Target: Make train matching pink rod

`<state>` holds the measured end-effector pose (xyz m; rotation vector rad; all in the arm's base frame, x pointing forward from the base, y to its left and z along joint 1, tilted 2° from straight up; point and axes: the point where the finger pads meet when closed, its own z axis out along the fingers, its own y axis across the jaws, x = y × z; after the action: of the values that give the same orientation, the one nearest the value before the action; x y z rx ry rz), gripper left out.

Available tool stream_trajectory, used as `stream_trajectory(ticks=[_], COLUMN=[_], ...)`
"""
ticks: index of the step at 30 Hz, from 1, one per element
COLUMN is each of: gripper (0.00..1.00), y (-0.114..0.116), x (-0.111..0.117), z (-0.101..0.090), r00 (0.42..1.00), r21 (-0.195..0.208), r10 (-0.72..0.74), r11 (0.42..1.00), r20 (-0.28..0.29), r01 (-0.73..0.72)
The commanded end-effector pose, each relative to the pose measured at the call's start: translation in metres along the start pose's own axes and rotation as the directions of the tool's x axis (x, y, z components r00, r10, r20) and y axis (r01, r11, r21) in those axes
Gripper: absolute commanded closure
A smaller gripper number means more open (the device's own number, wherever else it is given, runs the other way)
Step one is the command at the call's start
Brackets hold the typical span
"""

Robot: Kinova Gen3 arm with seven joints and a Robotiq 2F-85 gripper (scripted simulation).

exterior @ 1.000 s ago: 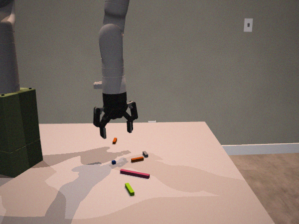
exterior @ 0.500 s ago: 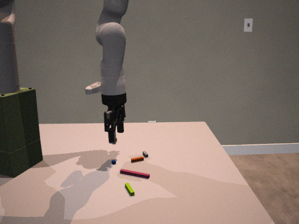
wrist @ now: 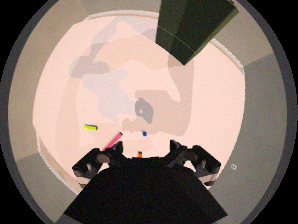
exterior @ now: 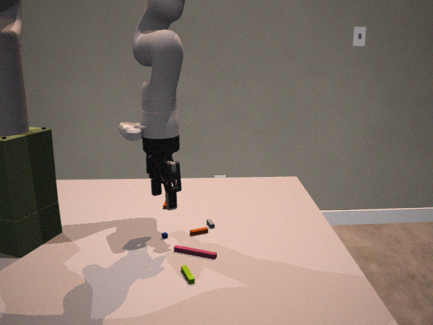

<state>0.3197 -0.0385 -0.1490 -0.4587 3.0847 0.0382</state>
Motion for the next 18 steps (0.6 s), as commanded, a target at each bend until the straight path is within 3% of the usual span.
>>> stream_trajectory(ticks=[1, 11, 12, 18], gripper=[0.00, 0.00, 0.76, 0.76], y=[-0.0007, -0.0024, -0.0024, -0.0024], x=[0.0006, 0.0033, 0.0033, 0.0033], z=[-0.0006, -0.0013, -0.0013, -0.0013], r00=[1.000, 0.995, 0.995, 0.995], r21=[-0.001, -0.003, -0.003, -0.003], r10=[-0.026, -0.104, -0.104, -0.104], r11=[1.000, 0.995, 0.995, 0.995], r20=[0.000, -0.004, -0.004, -0.004], r01=[0.026, 0.104, 0.104, 0.104])
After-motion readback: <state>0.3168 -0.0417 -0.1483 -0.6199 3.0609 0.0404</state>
